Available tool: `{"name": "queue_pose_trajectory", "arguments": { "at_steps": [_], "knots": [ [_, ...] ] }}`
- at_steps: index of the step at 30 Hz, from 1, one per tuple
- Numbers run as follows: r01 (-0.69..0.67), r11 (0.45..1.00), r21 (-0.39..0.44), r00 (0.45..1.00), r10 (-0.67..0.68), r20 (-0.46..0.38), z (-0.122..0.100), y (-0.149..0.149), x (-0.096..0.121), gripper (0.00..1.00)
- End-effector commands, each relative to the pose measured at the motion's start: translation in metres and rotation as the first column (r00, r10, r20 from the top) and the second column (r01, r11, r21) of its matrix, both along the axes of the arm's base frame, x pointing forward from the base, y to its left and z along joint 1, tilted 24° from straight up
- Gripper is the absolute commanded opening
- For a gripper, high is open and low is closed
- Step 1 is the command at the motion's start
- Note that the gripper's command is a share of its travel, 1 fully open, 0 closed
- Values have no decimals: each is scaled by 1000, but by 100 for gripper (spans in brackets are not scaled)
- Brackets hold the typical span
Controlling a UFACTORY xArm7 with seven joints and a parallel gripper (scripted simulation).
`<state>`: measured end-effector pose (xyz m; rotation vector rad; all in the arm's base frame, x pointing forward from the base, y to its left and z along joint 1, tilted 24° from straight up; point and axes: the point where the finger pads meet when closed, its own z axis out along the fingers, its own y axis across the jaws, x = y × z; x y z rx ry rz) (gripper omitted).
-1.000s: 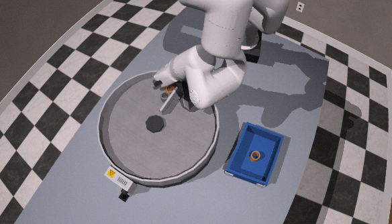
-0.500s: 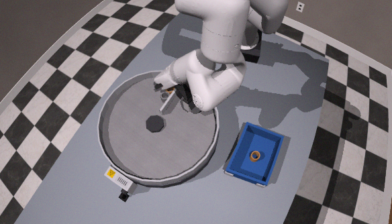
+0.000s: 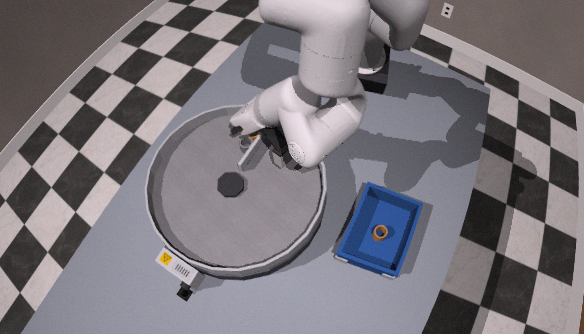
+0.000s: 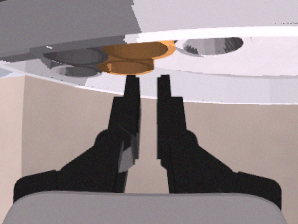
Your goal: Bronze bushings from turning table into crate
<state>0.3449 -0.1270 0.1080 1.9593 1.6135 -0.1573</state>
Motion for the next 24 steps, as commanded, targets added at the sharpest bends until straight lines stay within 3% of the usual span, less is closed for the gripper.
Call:
{"name": "queue_pose_trajectory", "arguments": {
  "at_steps": [1,24],
  "knots": [
    [1,1000,-1,1000,-1,2,1,0,0,11],
    [1,1000,-1,1000,-1,2,-9,2,4,11]
  ]
}}
